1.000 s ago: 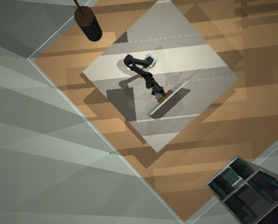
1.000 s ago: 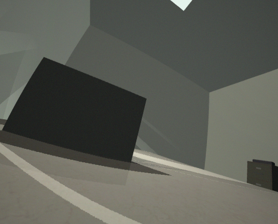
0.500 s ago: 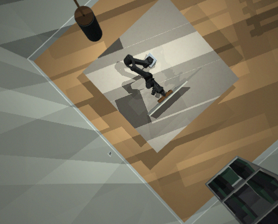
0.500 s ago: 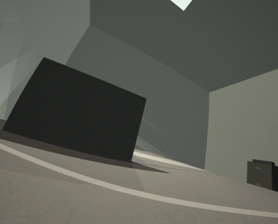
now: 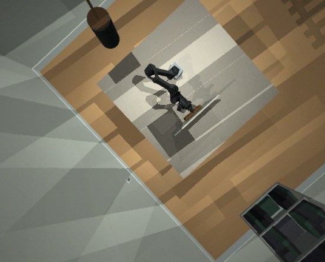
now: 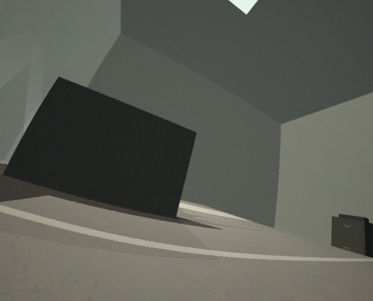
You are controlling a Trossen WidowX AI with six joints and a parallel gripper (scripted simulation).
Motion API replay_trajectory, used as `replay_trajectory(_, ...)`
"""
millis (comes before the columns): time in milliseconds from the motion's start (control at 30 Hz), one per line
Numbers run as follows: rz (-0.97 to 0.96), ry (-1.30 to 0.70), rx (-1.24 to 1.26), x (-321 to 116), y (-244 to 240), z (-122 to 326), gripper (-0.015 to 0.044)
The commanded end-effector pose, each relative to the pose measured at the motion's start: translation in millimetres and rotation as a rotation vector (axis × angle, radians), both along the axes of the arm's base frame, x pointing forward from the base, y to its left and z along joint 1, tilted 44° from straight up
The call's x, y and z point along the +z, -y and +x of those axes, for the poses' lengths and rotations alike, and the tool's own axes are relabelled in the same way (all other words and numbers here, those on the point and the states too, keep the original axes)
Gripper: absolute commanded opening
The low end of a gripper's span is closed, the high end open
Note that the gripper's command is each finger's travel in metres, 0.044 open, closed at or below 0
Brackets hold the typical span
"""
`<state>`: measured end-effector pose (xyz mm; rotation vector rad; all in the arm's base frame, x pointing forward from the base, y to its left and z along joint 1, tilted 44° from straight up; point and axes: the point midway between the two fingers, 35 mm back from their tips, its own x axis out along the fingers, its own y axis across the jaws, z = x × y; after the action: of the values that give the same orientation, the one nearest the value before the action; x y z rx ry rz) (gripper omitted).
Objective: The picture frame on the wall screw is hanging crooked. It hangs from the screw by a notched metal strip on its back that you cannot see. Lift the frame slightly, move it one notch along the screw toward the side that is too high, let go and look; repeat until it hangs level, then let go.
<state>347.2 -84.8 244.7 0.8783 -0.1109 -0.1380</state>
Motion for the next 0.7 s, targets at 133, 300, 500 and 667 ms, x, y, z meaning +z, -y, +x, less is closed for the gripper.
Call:
replay_trajectory(133, -0.049, -0.006, -0.002, -0.6, 0.5, -0.1, 0.0)
replay_trajectory(300, -0.075, -0.01, -0.003, -1.0, 0.7, -0.1, 0.0)
replay_trajectory(500, -0.082, -0.013, -0.004, -1.2, 0.7, 0.0, 0.0026)
replay_trajectory(667, -0.082, -0.013, -0.004, -1.2, 0.7, 0.0, 0.0157)
